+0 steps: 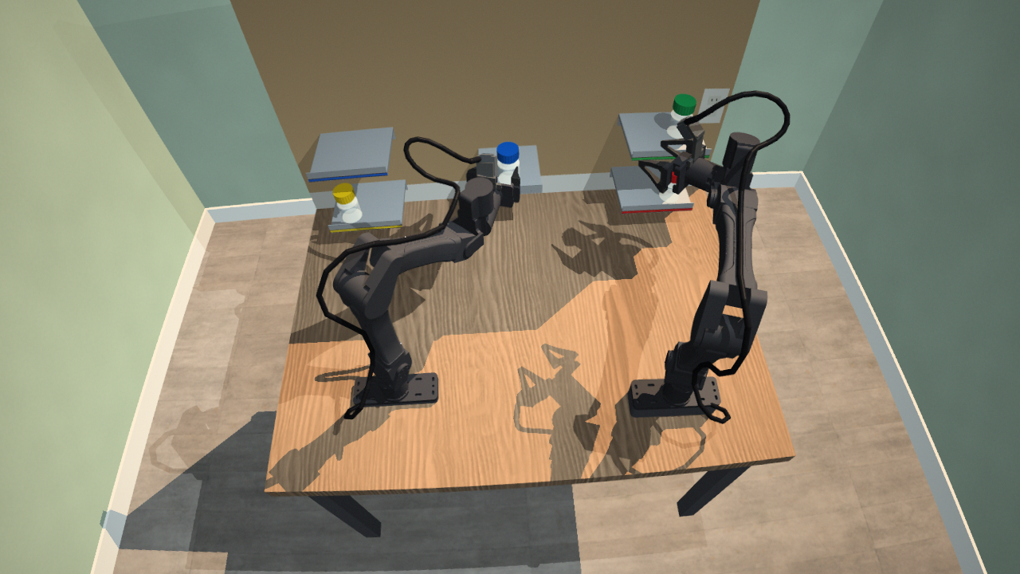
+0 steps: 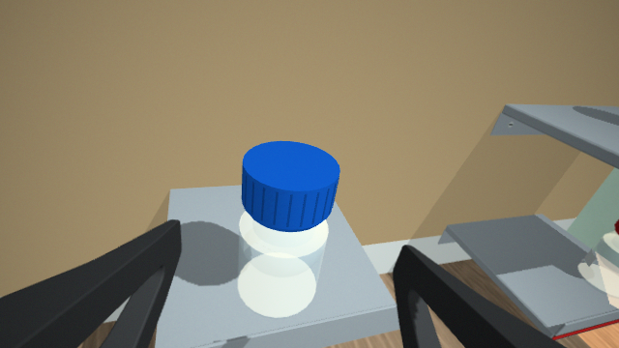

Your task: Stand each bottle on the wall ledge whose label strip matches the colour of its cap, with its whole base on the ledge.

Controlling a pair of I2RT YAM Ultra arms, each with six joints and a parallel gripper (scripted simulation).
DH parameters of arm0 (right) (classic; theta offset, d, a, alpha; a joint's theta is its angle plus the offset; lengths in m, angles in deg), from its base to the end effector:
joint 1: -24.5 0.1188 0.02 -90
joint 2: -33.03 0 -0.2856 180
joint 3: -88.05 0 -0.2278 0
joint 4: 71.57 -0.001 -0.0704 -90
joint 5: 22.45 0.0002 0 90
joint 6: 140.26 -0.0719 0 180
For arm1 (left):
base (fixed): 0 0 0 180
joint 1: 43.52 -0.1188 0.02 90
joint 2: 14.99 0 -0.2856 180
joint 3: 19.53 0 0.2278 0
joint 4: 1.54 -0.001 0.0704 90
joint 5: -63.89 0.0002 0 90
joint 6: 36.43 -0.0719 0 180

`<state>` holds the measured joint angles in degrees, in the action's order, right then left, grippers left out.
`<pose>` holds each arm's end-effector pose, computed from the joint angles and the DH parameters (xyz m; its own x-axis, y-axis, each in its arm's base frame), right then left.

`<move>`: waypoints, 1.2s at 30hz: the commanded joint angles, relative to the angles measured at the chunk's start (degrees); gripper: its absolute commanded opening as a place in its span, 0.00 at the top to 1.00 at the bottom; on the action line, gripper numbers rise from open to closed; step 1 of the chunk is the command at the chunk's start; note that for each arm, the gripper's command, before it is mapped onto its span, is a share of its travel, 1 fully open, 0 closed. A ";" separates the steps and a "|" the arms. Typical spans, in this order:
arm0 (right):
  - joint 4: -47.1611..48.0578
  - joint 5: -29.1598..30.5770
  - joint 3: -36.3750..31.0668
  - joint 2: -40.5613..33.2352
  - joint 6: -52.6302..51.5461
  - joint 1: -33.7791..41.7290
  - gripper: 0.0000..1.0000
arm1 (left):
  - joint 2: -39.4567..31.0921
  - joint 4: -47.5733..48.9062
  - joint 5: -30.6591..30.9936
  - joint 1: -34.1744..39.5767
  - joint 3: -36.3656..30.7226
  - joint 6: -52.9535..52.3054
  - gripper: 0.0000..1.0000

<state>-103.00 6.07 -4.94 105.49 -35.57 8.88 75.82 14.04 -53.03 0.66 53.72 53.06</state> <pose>0.2625 -0.0067 0.4177 -0.0978 -0.0984 -0.9903 -0.7298 0.6836 0.0041 0.2928 -0.2377 0.3308 -0.0221 0.0326 -0.9992 0.2971 0.9545 0.0245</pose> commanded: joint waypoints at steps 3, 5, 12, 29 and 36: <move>-1.71 -18.47 3.79 3.26 1.43 -4.13 0.11 | 5.82 8.73 1.80 -1.95 1.84 0.99 0.19; -1.25 -21.95 4.74 4.45 1.08 -5.29 0.11 | 7.27 9.56 1.91 -2.22 2.16 0.98 0.19; -1.90 -23.90 6.68 6.42 1.94 -6.02 0.11 | 7.36 8.75 1.31 -2.31 2.19 0.49 0.19; -6.76 -23.22 8.57 7.20 5.71 -6.11 0.11 | 6.68 3.27 2.61 -3.12 7.00 0.47 0.19; -7.86 -23.21 8.98 7.37 6.56 -6.11 0.11 | 9.61 1.56 3.36 -3.86 10.48 0.55 0.19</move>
<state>-109.23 -16.44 2.41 112.44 -29.95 3.24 84.67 16.79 -50.45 -2.31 61.21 53.54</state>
